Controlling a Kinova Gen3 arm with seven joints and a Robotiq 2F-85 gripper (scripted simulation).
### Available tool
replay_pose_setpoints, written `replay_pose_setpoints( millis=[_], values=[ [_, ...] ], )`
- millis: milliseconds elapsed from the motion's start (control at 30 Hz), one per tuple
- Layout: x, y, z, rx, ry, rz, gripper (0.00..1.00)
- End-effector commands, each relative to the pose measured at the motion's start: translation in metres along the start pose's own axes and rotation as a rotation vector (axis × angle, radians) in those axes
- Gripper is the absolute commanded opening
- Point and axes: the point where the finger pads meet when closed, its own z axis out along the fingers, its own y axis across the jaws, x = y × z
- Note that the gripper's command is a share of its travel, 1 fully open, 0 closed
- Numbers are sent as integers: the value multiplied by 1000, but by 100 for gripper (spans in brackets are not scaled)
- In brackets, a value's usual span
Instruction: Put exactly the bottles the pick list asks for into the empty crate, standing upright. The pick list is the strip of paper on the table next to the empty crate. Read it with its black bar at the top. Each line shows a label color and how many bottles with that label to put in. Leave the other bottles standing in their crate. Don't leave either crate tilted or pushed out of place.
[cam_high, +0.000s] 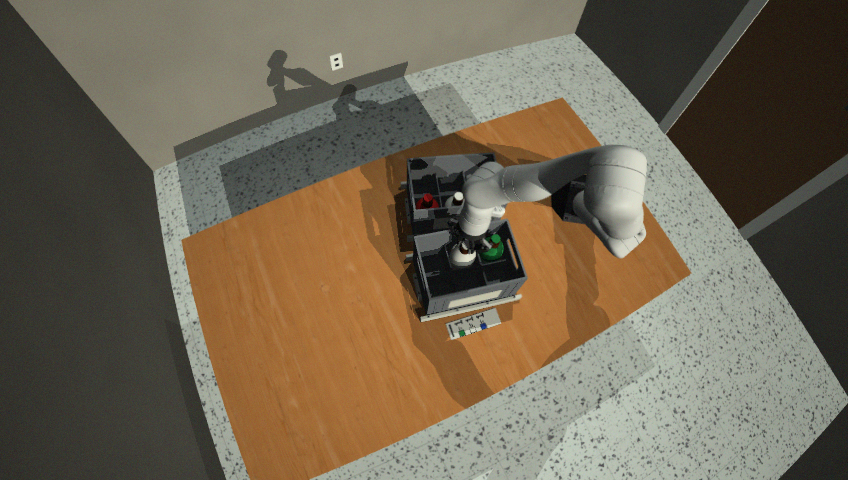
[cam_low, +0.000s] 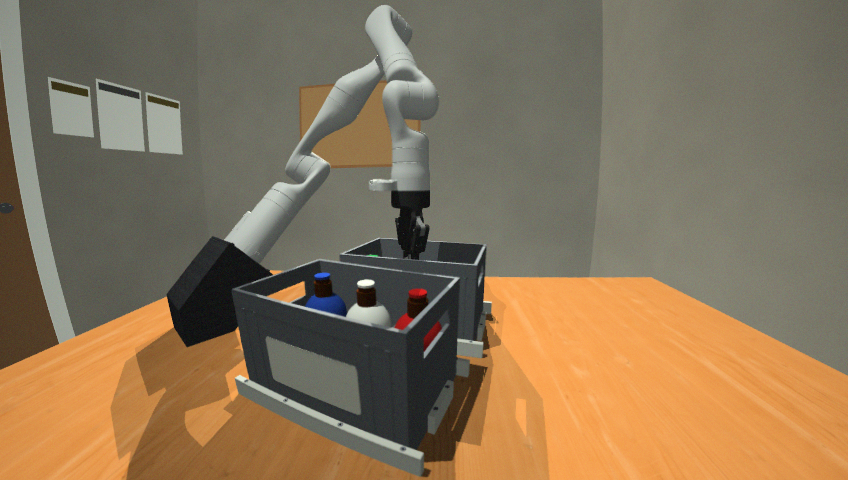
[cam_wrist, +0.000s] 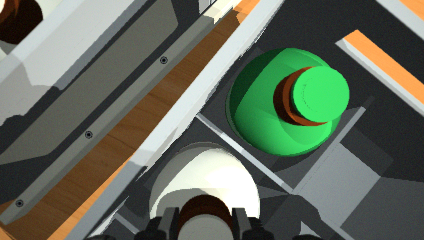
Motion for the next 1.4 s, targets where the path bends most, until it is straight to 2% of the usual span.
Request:
replay_pose_setpoints(
  millis=[0,967,1000,1367],
  values=[
    [0,0,0,0,-2,0,10],
    [0,0,0,0,-2,0,10],
    [-2,1,7,-2,-4,-5,67],
    [0,0,4,0,-2,0,67]
  ],
)
